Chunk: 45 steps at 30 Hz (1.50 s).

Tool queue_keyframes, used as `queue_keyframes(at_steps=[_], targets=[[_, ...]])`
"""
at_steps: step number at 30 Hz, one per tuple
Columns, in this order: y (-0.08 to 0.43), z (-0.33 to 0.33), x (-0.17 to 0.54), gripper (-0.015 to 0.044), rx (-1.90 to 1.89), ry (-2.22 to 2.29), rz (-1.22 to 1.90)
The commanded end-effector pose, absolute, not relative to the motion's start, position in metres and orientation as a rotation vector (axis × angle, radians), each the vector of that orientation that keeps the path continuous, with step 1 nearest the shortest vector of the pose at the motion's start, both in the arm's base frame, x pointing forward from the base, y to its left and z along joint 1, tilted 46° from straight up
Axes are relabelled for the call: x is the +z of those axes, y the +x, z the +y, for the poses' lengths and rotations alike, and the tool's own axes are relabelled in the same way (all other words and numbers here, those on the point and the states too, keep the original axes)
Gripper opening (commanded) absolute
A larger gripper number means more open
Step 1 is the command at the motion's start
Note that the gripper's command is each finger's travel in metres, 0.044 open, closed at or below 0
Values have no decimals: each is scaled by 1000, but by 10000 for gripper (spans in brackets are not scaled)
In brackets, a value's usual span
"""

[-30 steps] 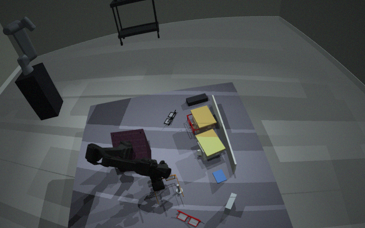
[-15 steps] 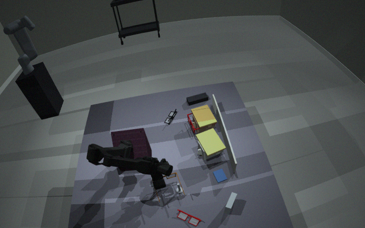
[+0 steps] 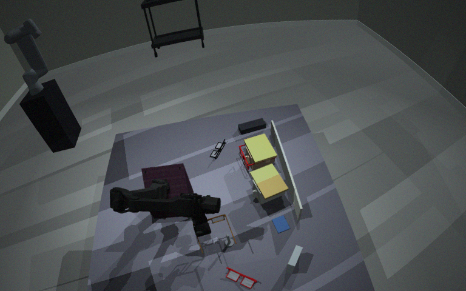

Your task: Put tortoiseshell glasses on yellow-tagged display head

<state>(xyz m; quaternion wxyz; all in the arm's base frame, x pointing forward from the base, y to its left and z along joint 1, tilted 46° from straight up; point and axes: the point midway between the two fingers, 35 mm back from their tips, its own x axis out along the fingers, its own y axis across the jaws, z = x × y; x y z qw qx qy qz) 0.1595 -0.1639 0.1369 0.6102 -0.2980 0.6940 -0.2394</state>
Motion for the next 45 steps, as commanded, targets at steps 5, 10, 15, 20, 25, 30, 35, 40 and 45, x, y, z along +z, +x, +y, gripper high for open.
queue_keyframes(at_steps=[5,10,15,20,25,30,35,40,45], targets=[[161,-162,146,0,-467,-738,1620],[163,-163,151,0,-328,-810,1641],[164,-164,157,0,-190,-888,1648],[165,-165,163,0,-54,-972,1641],[167,-166,170,0,78,-1061,1622],[168,-166,178,0,206,-1157,1592],[169,-166,186,0,328,-1259,1551],[170,-167,194,0,443,-1367,1502],[171,-167,204,0,552,-1481,1444]])
